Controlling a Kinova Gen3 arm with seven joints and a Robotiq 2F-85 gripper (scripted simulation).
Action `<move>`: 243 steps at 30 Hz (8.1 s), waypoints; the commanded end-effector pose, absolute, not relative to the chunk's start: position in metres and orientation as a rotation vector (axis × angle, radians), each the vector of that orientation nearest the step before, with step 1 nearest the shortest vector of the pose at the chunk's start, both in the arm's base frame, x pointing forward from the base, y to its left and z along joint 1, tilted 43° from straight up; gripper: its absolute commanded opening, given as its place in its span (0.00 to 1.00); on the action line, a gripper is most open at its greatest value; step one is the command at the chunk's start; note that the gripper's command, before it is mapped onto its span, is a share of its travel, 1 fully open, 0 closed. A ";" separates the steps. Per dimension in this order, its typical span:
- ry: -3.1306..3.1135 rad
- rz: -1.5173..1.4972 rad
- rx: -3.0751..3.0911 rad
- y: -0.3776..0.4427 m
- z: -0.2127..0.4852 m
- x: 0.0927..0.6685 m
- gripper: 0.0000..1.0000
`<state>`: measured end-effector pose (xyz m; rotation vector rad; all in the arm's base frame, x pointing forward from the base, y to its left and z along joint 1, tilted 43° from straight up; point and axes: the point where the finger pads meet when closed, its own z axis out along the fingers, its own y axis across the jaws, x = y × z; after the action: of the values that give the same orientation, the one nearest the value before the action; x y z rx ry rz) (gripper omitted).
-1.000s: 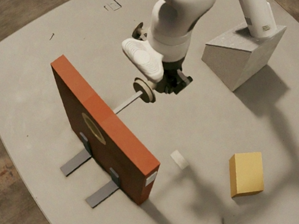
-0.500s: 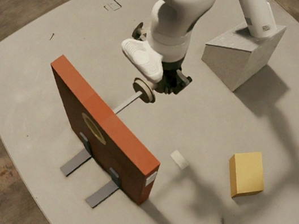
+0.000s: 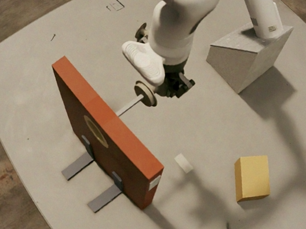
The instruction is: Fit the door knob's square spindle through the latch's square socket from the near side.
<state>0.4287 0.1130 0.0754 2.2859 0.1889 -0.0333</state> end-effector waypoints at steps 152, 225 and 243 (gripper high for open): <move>0.190 -0.031 2.287 0.117 0.075 0.448 0.63; 0.190 -0.031 2.287 0.118 0.075 0.452 0.63; 0.190 -0.031 2.287 0.118 0.075 0.453 0.63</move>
<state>0.4523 0.1171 0.0743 2.2858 0.1886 -0.0335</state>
